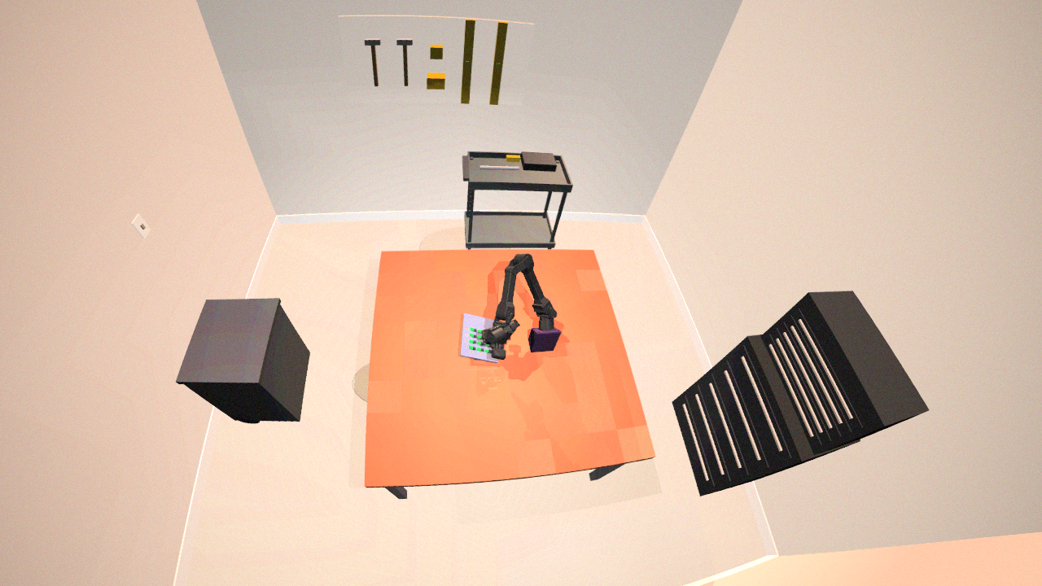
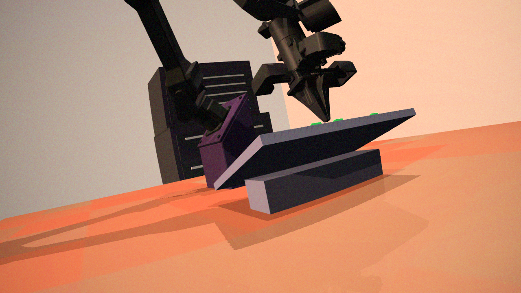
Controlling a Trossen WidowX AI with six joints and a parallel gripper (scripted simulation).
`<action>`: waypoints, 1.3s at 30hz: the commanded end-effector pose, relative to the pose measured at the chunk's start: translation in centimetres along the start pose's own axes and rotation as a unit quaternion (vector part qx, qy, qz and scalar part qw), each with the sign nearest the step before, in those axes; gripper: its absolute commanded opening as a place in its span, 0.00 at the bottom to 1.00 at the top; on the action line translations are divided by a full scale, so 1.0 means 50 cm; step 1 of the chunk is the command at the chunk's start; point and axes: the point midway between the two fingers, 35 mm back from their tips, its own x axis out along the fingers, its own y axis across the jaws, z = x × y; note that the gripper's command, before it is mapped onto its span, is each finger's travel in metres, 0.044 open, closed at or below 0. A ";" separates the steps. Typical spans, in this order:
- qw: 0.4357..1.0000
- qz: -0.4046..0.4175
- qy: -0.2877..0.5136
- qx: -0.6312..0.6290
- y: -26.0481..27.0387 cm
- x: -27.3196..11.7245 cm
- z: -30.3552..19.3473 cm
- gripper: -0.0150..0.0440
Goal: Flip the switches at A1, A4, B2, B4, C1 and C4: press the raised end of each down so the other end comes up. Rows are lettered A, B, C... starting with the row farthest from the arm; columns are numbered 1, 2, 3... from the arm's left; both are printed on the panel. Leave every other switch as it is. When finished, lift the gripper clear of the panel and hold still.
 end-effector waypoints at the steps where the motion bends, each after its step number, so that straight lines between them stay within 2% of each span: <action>1: 1.000 -0.004 -0.003 -0.007 -0.002 0.015 -0.007 0.25; 19: 1.000 -0.004 -0.003 -0.007 -0.003 0.063 -0.008 0.25; 39: 1.000 -0.004 -0.003 -0.007 -0.003 0.063 -0.008 0.25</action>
